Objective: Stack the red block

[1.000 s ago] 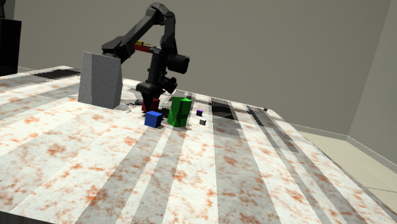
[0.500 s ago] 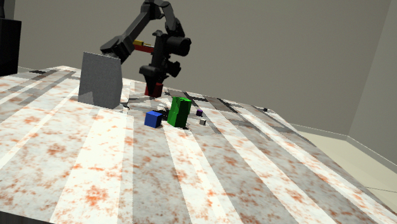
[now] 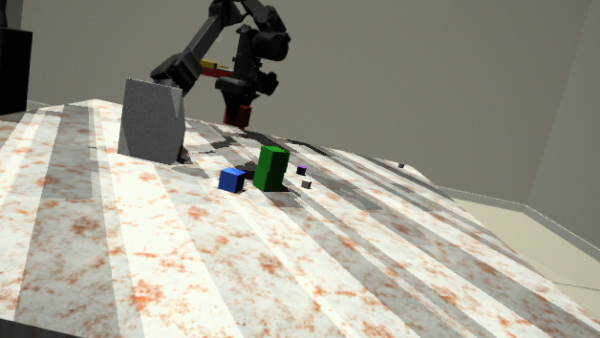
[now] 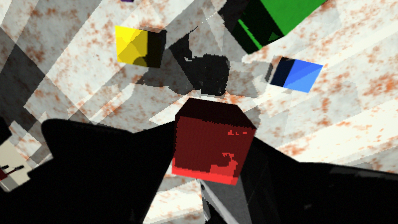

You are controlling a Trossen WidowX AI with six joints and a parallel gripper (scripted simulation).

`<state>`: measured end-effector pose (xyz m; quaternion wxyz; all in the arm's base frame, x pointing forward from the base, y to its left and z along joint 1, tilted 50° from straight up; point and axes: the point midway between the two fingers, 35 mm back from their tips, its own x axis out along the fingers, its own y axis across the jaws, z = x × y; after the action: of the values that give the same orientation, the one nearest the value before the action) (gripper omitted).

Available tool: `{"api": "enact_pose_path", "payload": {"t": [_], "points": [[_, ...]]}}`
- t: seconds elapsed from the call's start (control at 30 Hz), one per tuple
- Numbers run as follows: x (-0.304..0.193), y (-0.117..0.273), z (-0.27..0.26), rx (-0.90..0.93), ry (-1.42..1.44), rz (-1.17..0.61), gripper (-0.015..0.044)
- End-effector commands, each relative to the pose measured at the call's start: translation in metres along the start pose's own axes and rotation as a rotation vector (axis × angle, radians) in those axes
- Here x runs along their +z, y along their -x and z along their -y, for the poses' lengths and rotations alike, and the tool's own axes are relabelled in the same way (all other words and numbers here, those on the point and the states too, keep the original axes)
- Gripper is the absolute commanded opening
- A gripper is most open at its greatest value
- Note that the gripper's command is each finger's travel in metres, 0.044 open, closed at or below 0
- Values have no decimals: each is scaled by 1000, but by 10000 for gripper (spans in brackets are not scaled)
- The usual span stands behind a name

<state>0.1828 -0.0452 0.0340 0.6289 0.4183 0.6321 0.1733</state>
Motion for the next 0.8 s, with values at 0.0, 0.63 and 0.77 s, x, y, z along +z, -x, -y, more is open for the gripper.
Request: {"api": "enact_pose_path", "payload": {"t": [0.0,0.63,0.77], "points": [[1,3,1,-4,8,-1,0],[81,10,31,-6,11,2,0],[97,8,39,-6,12,3,0]]}}
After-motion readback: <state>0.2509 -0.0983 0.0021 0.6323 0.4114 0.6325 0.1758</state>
